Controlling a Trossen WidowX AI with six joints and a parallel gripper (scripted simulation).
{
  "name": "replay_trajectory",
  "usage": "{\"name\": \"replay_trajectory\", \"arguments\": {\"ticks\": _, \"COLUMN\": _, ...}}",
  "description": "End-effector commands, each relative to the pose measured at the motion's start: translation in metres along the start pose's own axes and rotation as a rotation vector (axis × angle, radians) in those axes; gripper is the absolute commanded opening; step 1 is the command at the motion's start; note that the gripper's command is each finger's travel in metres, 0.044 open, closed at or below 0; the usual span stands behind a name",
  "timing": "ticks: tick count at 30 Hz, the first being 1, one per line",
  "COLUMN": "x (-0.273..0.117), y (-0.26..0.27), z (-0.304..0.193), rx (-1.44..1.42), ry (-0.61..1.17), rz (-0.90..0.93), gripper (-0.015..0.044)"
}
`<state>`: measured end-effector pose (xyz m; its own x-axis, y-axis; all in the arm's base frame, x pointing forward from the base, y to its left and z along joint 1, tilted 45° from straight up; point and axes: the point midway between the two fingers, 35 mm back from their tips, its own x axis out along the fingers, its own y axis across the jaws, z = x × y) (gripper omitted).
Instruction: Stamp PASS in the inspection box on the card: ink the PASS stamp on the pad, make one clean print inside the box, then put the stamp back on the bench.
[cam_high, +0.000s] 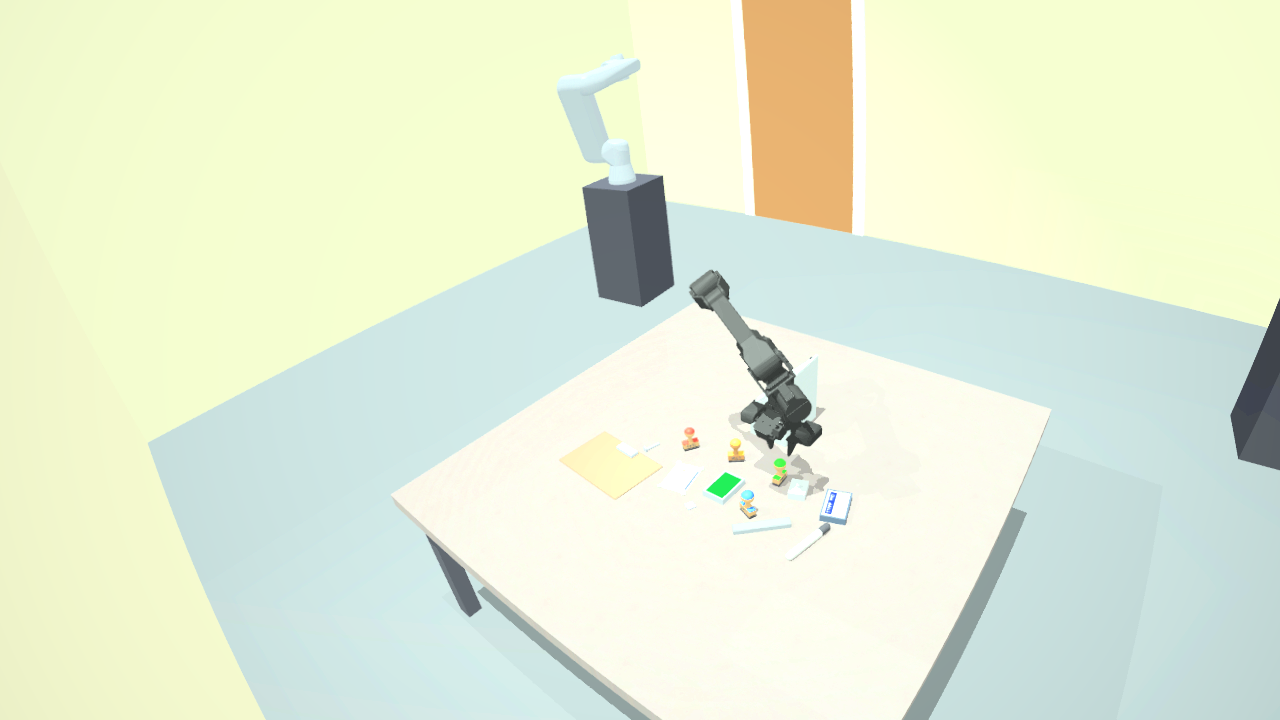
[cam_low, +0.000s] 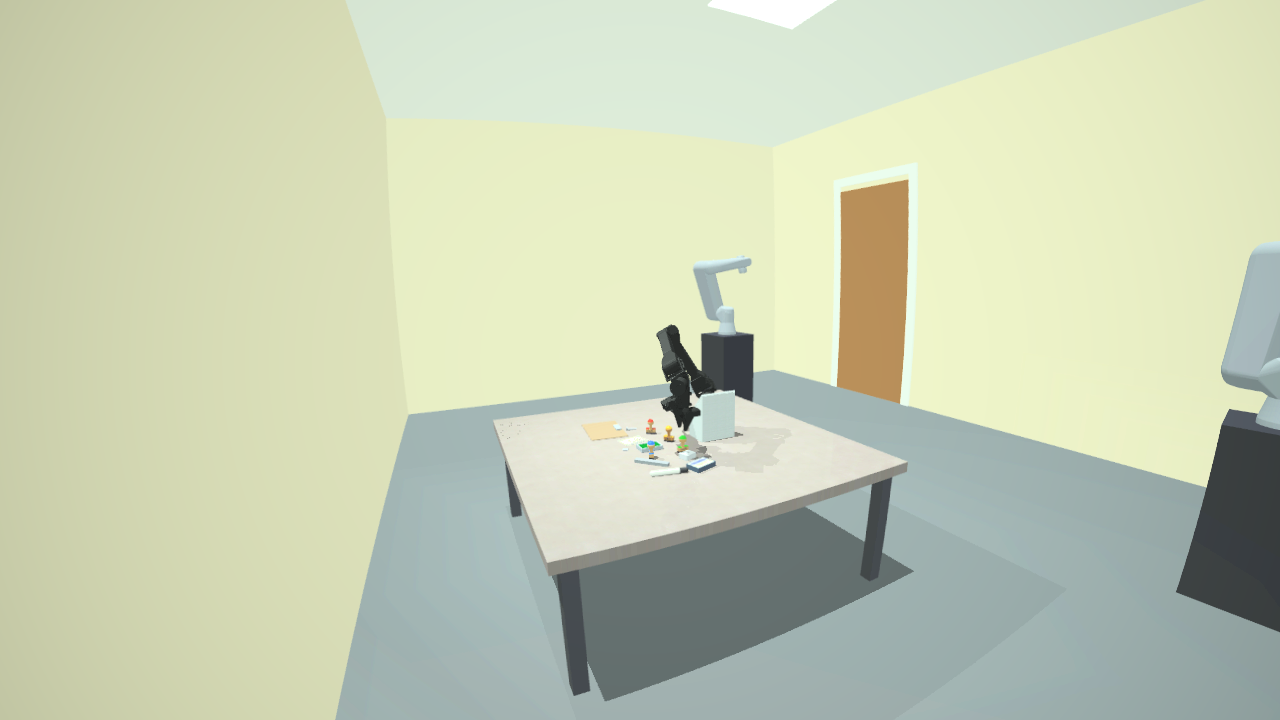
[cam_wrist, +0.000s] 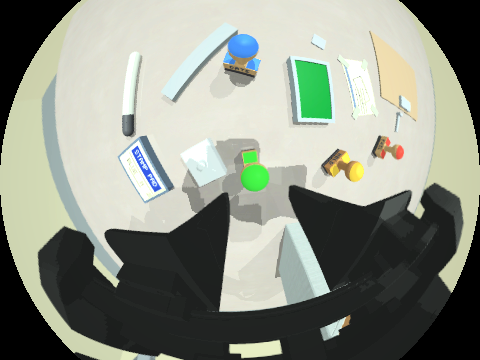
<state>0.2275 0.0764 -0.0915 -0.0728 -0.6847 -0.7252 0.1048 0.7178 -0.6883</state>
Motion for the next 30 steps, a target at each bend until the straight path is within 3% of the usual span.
{"name": "replay_trajectory", "arguments": {"ticks": 1, "x": 0.008, "y": 0.001, "z": -0.001, "rx": -0.008, "ry": 0.004, "rz": -0.006, "gripper": 0.0228}}
{"name": "replay_trajectory", "arguments": {"ticks": 30, "x": 0.057, "y": -0.001, "z": 0.000, "rx": -0.007, "ry": 0.003, "rz": -0.009, "gripper": 0.0228}}
